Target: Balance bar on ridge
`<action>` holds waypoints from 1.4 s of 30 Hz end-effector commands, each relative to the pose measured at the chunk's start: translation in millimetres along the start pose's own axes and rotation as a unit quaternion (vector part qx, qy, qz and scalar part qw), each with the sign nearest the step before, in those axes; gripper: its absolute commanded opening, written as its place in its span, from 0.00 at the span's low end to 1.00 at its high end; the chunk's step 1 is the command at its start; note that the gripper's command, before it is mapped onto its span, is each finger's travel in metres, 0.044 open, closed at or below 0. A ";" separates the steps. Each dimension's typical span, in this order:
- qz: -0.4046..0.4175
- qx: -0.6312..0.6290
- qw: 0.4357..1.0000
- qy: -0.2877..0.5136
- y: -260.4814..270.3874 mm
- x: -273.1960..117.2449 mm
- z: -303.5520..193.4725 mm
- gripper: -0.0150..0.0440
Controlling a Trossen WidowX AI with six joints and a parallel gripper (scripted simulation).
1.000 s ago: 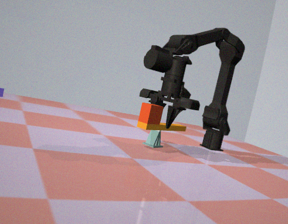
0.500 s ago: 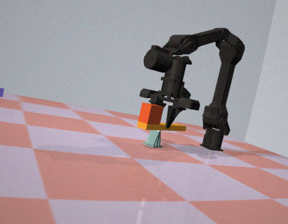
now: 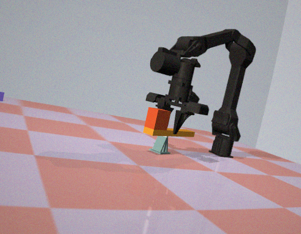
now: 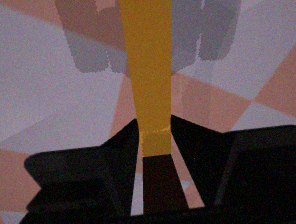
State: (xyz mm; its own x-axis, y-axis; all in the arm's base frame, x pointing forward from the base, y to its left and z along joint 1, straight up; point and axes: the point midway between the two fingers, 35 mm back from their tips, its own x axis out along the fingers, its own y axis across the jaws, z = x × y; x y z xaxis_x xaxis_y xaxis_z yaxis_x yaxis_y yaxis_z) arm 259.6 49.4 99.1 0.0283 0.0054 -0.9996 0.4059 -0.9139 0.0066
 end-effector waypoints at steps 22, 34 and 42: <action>0.000 0.000 1.000 0.000 0.0 0.0 0.0 0.54; 0.000 0.000 1.000 0.000 0.0 0.0 0.0 0.54; 0.000 0.000 1.000 0.000 0.0 0.0 0.0 0.54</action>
State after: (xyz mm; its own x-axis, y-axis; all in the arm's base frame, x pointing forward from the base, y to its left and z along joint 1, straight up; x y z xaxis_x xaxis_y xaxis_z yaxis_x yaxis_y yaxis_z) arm 259.6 49.4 99.1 0.0283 0.0054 -0.9996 0.4059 -0.9139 0.0066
